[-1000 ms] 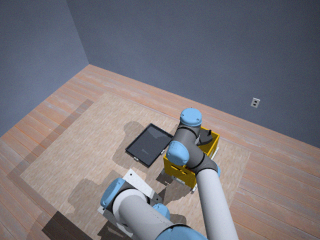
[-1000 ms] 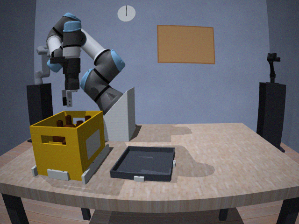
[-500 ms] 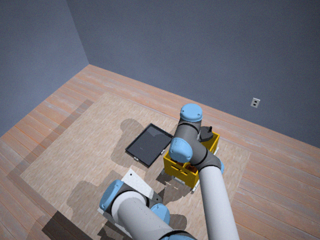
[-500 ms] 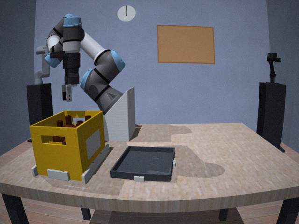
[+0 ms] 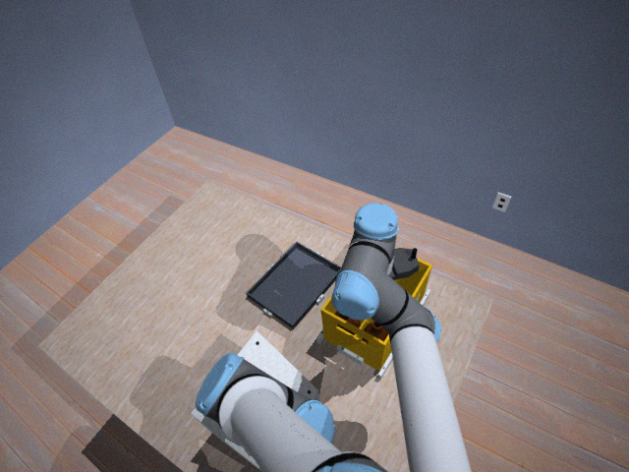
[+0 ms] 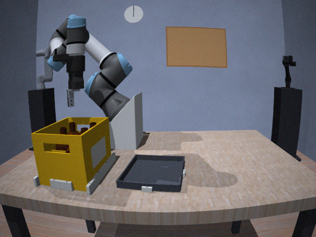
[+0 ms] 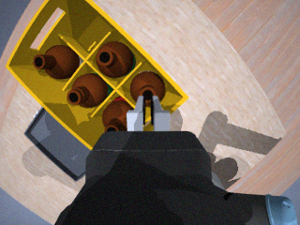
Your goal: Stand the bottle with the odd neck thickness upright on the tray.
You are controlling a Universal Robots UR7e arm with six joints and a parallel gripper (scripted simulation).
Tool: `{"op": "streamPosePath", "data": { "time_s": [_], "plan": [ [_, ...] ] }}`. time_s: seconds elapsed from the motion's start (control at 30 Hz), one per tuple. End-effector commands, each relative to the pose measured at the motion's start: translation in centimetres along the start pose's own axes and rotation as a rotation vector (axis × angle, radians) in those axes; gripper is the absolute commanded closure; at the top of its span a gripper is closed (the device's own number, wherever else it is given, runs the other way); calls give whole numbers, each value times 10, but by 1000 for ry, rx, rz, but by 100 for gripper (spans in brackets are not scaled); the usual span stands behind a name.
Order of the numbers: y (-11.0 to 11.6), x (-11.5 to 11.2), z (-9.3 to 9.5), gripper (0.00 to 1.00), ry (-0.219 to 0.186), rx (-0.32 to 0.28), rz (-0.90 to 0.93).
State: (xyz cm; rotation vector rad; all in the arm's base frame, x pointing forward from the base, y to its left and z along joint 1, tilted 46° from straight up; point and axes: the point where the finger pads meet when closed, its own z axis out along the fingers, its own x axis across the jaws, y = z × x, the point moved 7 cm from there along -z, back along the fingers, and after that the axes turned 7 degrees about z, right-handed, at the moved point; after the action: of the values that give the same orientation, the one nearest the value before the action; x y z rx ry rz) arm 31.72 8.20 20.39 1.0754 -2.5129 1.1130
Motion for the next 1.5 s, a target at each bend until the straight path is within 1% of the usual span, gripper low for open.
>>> {"op": "streamPosePath", "data": {
  "time_s": [0.0, 0.63, 0.7, 0.77, 0.83, 0.93, 1.0, 1.07, 1.27, 1.3, 1.47],
  "plan": [
    [0, 0, 0, 100, -1, 0, 0],
    [1, -2, 0, 100, -1, 0, 0],
    [9, -9, 0, 100, -2, -1, 0],
    [24, -22, -1, 100, -3, -2, 0],
    [24, -22, -1, 100, -3, -2, 0],
    [52, -43, 0, 100, -2, -2, 0],
    [66, -51, 0, 100, -1, 0, 0],
    [71, -54, 0, 100, 0, 0, 0],
    [72, -54, 0, 100, 0, 0, 0],
    [72, -54, 0, 0, 0, 0, 0],
    [72, -54, 0, 0, 0, 0, 0]
  ]
}}
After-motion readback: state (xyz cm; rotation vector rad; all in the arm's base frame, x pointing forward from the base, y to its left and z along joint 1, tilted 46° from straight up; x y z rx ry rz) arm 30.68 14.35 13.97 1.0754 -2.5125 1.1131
